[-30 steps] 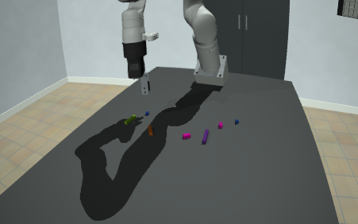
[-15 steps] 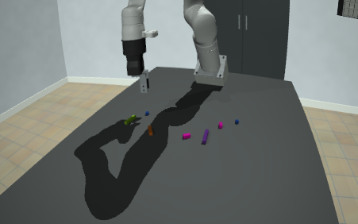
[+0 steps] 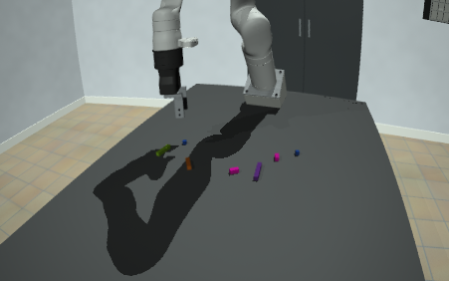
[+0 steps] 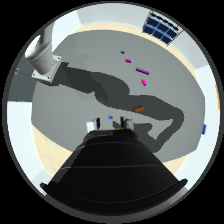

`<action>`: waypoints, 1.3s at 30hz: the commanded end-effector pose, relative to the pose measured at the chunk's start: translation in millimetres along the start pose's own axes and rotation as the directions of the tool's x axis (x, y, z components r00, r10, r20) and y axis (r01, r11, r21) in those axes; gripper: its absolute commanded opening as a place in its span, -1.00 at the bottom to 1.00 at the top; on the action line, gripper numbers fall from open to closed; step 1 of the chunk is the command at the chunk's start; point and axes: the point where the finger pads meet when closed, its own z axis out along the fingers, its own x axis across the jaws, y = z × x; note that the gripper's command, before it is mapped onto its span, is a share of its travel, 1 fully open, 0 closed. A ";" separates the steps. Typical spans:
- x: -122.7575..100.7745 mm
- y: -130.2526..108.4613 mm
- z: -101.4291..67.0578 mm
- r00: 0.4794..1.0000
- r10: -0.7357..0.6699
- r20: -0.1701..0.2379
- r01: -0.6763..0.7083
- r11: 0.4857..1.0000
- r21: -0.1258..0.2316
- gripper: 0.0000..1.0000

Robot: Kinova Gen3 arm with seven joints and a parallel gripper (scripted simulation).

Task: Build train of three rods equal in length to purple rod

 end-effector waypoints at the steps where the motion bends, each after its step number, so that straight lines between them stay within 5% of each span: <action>1: 0.1 0.3 -0.2 1.000 0.000 0.000 0.000 1.000 -0.001 1.00; 18: 29.1 -22.5 1.1 0.988 -0.153 -0.017 0.153 0.988 0.009 1.00; 23: 59.0 -55.1 2.0 0.941 -0.335 -0.035 0.336 0.942 0.014 1.00; 28: 87.9 -103.6 2.9 0.829 -0.557 -0.050 0.558 0.830 0.012 1.00; 33: 104.7 -161.4 4.6 0.647 -0.761 -0.054 0.762 0.648 0.004 1.00; 35: 104.7 -161.4 4.6 0.647 -0.761 -0.054 0.762 0.648 0.004 1.00; 39: 106.4 -206.7 7.2 0.471 -0.881 -0.047 0.882 0.472 -0.002 1.00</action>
